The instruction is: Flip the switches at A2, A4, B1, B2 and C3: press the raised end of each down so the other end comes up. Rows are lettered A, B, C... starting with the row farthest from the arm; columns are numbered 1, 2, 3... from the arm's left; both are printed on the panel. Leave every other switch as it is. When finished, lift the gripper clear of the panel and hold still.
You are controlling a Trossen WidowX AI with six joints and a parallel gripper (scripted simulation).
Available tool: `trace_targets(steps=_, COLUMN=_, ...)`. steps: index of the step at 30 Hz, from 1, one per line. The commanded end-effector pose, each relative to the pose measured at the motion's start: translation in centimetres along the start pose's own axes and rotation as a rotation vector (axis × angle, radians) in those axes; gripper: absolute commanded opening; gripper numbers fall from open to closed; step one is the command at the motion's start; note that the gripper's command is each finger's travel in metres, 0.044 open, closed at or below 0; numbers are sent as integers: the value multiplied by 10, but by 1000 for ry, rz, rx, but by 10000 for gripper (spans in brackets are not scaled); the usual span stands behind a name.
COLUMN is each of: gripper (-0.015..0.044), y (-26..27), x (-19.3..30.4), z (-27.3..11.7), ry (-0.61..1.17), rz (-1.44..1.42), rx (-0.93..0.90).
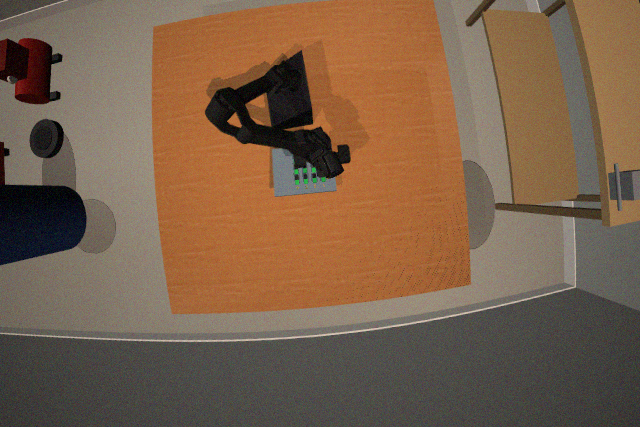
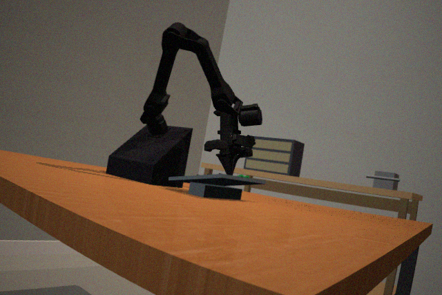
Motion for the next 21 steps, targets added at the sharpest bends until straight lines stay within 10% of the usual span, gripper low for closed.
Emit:
trace_targets(steps=1, gripper=0, y=0, x=0, z=1, ry=1, rz=-2, rx=4)
trace_targets(steps=21, gripper=0, y=0, x=0, z=4, ry=1, rz=-2, rx=4)
Point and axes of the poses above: the point midway between the two fingers, 35 mm back from their tips, its own z axis out along the fingers, its own y axis across the jaws, x = y × z, the point moved 10 cm from there along -z, back along the fingers, and after that the axes turned 9 degrees about -z, right-handed, at the moved point
